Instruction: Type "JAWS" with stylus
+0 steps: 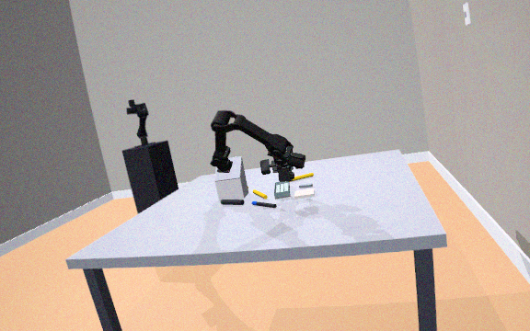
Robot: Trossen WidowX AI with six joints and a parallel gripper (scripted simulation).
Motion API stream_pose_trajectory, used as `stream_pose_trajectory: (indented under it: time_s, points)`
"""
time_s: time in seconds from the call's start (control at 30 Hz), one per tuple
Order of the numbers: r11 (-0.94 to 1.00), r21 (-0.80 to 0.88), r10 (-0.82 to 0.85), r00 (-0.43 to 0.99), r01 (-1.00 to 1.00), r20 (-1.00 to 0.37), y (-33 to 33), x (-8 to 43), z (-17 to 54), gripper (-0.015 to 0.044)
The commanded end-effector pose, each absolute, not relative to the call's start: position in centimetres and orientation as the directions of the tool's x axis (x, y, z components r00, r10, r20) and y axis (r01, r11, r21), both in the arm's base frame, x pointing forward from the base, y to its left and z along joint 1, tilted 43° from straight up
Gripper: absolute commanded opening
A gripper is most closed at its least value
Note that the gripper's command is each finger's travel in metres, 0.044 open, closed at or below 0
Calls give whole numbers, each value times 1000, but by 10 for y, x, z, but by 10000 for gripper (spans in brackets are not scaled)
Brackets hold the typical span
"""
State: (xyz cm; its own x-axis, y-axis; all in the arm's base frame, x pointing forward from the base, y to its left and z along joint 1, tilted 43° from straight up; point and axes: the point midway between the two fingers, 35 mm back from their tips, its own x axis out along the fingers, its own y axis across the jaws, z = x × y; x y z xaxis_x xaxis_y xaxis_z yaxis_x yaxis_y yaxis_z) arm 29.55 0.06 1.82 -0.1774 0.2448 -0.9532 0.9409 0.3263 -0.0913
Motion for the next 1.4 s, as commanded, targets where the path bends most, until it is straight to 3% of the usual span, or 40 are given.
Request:
stream_pose_trajectory:
  time_s: [0.0, 0.53, 1.17, 1.27, 1.37]
  points:
    - [321, -91, 250, -177, 943, -952, 15, 286, 6, 0]
    - [319, -92, 258, -180, 943, -949, 60, 245, -39, 0]
    - [319, -93, 257, -180, 943, -950, 48, 248, -54, 0]
    - [319, -93, 256, -180, 943, -950, 47, 248, -57, 79]
    - [319, -93, 256, -180, 943, -950, 47, 248, -57, 81]
